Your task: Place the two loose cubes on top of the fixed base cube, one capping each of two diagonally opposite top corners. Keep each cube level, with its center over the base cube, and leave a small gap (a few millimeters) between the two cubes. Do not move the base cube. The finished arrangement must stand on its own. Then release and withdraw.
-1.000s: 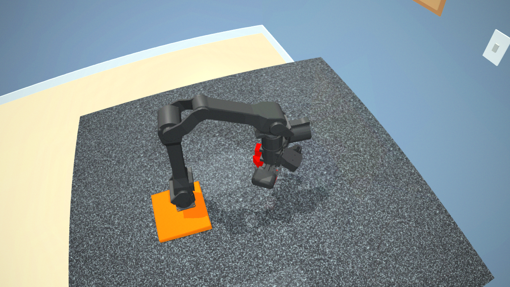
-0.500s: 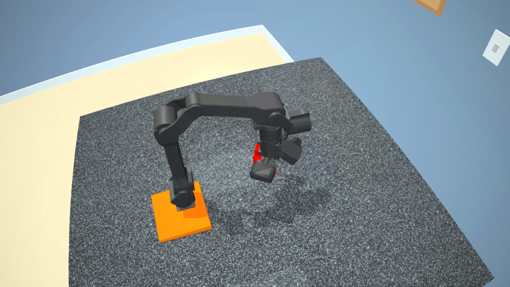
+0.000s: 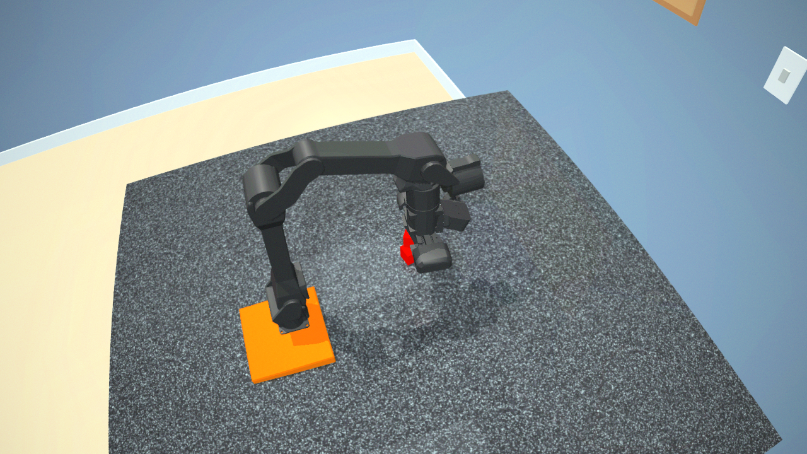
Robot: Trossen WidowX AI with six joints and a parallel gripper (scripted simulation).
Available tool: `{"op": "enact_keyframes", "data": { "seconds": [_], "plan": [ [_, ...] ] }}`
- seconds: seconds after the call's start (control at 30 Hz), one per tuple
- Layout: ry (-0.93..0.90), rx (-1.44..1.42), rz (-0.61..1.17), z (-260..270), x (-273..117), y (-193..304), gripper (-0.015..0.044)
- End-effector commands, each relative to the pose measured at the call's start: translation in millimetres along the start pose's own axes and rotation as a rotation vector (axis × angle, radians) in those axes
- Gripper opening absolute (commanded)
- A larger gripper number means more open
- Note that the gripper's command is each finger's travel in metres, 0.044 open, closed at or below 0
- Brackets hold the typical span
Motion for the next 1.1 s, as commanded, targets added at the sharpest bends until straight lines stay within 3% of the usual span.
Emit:
{"op": "enact_keyframes", "data": {
  "seconds": [0.0, 0.73, 1.07],
  "plan": [
    [-0.003, -0.197, 0.000, 13.1, 1.9, -1.2, 0.0105],
    [-0.007, -1.151, -0.003, 75.7, 9.1, 2.2, 0.0105],
    [-0.008, -1.180, -0.003, 77.6, 9.8, 2.6, 0.0105]
  ]
}}
Point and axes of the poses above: the point midway between the two fingers, 35 mm back from their tips, its own x axis out along the fingers, its own z axis across the jaws, y = z × x, the point moved 1 cm from there along -x, back along the fingers, and after that the axes turned 9 degrees about -x, right-handed, at the moved point
